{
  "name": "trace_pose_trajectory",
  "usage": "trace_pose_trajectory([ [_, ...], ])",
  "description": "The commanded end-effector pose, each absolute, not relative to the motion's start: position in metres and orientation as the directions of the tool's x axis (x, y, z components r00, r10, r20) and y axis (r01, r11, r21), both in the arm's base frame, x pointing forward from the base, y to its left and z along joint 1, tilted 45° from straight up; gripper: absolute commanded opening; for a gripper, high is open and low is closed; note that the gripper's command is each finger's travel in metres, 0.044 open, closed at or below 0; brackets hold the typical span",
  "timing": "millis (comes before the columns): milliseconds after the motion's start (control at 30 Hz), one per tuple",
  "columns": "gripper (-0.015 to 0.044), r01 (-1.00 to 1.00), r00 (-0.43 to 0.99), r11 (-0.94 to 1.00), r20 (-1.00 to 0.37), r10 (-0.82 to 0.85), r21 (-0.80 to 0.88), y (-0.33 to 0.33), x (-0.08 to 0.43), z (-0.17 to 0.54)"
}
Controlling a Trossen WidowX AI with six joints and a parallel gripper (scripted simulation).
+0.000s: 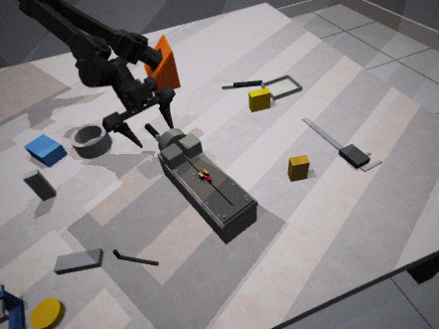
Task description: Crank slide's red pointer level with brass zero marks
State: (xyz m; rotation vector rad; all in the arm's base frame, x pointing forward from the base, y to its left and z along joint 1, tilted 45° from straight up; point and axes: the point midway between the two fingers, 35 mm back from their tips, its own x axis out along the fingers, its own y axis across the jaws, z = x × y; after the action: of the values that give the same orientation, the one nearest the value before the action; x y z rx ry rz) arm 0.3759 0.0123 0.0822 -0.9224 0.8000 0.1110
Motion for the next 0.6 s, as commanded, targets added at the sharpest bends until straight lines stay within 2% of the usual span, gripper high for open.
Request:
trace_pose_trajectory([
  [0,0.044,-0.399,0.723,0.623,-0.649,-0.237,-0.673,0.025,0.378,0.098],
  [567,0.044,-0.41,0.719,0.622,-0.656,-0.229,-0.667,0.085,0.368,0.154],
])
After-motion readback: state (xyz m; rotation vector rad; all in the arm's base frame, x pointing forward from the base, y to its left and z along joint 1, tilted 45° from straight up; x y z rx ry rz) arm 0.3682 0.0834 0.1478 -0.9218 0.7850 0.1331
